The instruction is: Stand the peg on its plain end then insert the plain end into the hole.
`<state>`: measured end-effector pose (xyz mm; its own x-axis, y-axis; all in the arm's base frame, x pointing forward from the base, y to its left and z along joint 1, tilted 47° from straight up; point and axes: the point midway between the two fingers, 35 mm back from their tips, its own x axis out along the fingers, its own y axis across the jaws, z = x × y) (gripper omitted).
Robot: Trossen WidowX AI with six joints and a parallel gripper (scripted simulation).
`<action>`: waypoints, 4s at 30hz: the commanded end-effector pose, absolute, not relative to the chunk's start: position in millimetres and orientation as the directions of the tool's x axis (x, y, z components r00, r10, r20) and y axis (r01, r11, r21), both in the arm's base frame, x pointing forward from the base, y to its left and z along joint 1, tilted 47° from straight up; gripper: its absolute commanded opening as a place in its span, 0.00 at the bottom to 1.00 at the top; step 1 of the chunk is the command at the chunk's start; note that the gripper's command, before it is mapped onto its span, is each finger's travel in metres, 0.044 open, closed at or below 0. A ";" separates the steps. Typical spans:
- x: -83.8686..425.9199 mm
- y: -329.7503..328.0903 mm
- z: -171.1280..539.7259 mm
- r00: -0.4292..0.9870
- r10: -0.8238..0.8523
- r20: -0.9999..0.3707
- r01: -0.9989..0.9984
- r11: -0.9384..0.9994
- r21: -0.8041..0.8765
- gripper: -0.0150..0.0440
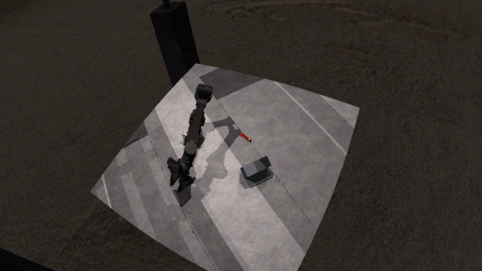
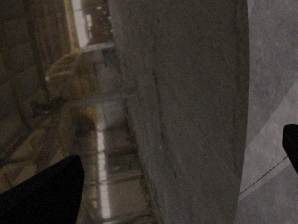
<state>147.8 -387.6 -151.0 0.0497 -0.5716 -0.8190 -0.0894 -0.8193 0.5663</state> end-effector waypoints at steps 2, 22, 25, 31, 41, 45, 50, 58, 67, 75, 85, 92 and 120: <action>172.4 -383.3 -138.3 0.112 -0.533 -0.839 0.070 -0.837 0.542 1.00; 224.5 -357.3 -112.0 0.226 -0.400 -0.888 0.454 -0.763 0.460 1.00; 232.9 -349.4 -106.8 0.244 -0.364 -0.899 0.520 -0.734 0.438 1.00; 251.6 -328.6 -92.9 0.281 -0.272 -0.920 0.662 -0.639 0.391 1.00; 280.5 -293.1 -64.6 0.328 -0.134 -0.935 0.838 -0.416 0.354 1.00; 290.3 -277.6 -52.1 0.341 -0.079 -0.937 0.884 -0.312 0.348 1.00; 301.0 -257.2 -35.8 0.353 -0.008 -0.936 0.920 -0.178 0.349 1.00; 312.9 -226.1 -7.2 0.400 0.082 -0.913 0.916 -0.011 0.401 1.00; 321.6 -180.0 15.5 0.381 0.227 -0.896 0.884 0.193 0.425 1.00; 323.9 -129.5 41.4 0.329 0.379 -0.865 0.794 0.385 0.470 1.00; 316.5 -65.7 80.5 0.234 0.552 -0.800 0.610 0.557 0.563 1.00; 304.6 -21.8 112.3 0.153 0.658 -0.737 0.450 0.618 0.645 1.00; 299.0 23.1 115.0 0.098 0.715 -0.692 0.345 0.628 0.697 1.00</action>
<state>298.5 18.7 118.0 0.0952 0.7123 -0.6954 0.3444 0.6319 0.6944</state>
